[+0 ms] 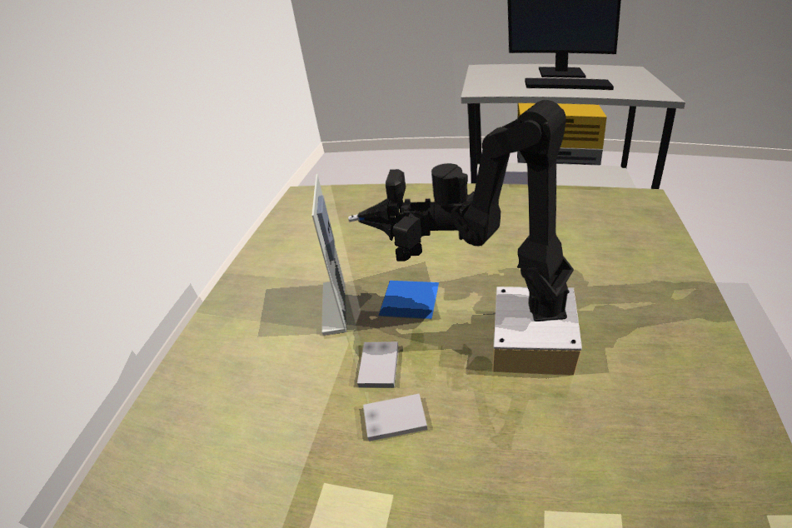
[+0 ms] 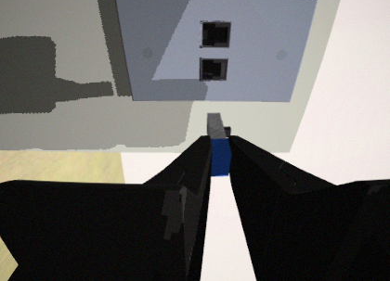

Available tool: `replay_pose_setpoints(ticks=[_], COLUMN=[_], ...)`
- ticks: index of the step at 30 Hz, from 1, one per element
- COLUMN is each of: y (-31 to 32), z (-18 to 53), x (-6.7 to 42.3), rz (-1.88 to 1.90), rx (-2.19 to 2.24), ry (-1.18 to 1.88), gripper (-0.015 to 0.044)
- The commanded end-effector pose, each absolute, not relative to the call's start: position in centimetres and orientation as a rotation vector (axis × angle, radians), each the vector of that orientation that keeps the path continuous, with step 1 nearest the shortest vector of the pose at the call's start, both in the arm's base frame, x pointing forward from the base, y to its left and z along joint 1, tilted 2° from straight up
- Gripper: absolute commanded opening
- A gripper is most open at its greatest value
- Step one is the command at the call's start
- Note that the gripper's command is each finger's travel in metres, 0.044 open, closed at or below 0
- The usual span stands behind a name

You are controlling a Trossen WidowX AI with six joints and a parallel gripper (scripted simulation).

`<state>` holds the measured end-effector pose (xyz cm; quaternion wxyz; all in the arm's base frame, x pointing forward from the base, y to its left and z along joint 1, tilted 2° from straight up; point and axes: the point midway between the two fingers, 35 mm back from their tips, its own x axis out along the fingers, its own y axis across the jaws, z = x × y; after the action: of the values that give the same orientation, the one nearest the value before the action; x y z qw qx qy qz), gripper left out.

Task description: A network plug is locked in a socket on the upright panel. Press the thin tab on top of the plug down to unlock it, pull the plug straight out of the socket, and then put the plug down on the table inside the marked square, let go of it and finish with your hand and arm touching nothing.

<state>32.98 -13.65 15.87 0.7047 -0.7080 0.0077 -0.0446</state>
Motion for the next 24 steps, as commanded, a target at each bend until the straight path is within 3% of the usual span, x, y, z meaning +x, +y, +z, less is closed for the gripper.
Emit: replay_pose_setpoints(ticks=[1, 24], y=[-13.6, -14.1], z=[15.6, 16.7], x=[32.6, 31.8], rz=[-0.092, -0.097], rx=[-1.568, -1.574], ry=[0.019, 0.018], gripper=[0.0000, 0.0000])
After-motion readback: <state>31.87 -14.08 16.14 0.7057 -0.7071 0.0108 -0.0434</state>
